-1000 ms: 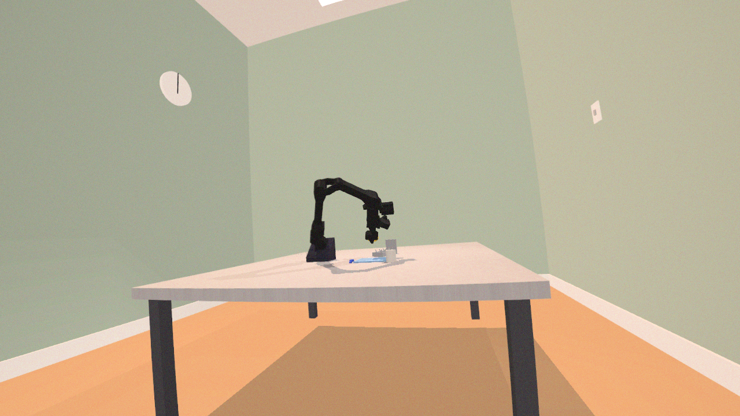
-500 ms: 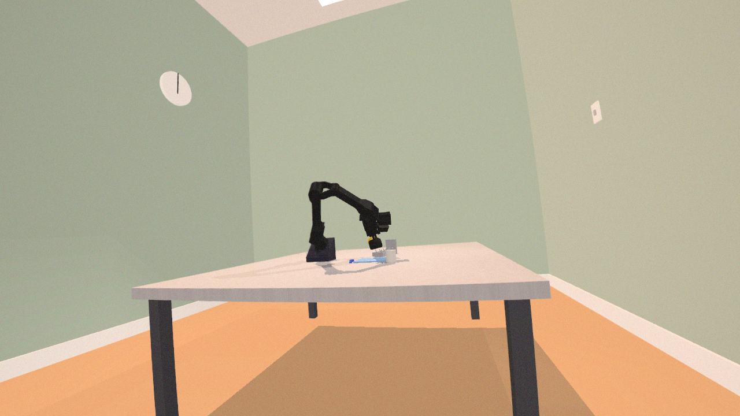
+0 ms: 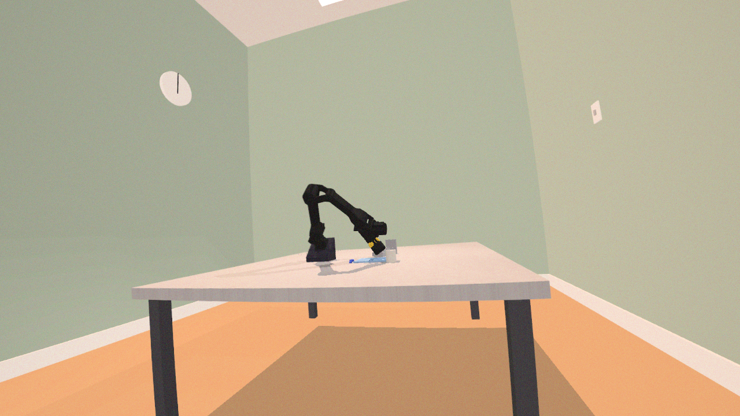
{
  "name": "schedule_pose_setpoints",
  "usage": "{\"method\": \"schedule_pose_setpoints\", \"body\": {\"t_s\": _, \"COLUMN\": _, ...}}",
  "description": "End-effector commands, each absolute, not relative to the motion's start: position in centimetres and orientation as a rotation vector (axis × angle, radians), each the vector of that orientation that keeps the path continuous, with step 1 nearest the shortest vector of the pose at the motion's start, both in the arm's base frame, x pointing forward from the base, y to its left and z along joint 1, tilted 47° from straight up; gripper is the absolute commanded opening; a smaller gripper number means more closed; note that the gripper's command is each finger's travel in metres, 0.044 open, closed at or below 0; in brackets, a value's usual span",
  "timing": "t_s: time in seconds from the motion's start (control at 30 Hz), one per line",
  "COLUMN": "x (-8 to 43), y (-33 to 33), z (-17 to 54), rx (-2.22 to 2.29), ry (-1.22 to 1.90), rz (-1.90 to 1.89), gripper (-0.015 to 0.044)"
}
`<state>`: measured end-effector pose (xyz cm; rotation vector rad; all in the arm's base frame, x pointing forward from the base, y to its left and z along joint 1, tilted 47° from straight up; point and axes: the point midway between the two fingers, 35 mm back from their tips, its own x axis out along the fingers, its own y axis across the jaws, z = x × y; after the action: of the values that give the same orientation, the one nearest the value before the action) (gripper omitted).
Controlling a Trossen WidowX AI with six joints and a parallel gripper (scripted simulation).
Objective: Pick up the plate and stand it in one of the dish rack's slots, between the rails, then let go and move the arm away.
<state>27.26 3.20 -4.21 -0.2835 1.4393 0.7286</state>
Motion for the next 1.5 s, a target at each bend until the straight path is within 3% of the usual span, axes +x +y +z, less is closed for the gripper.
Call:
{"method": "schedule_pose_setpoints", "body": {"t_s": 0.0, "x": 27.3, "y": 3.0, "z": -4.2, "rx": -0.314, "ry": 1.35, "rz": 0.8, "gripper": 0.0}}
{"method": "schedule_pose_setpoints", "body": {"t_s": 0.97, "x": 26.6, "y": -0.1, "z": -2.7, "rx": -0.76, "ry": 0.574, "rz": 1.05, "gripper": 0.0}}
{"method": "schedule_pose_setpoints", "body": {"t_s": 1.47, "x": 26.8, "y": 0.4, "z": -3.3, "rx": -0.771, "ry": 0.563, "rz": 1.049, "gripper": 0.0}}
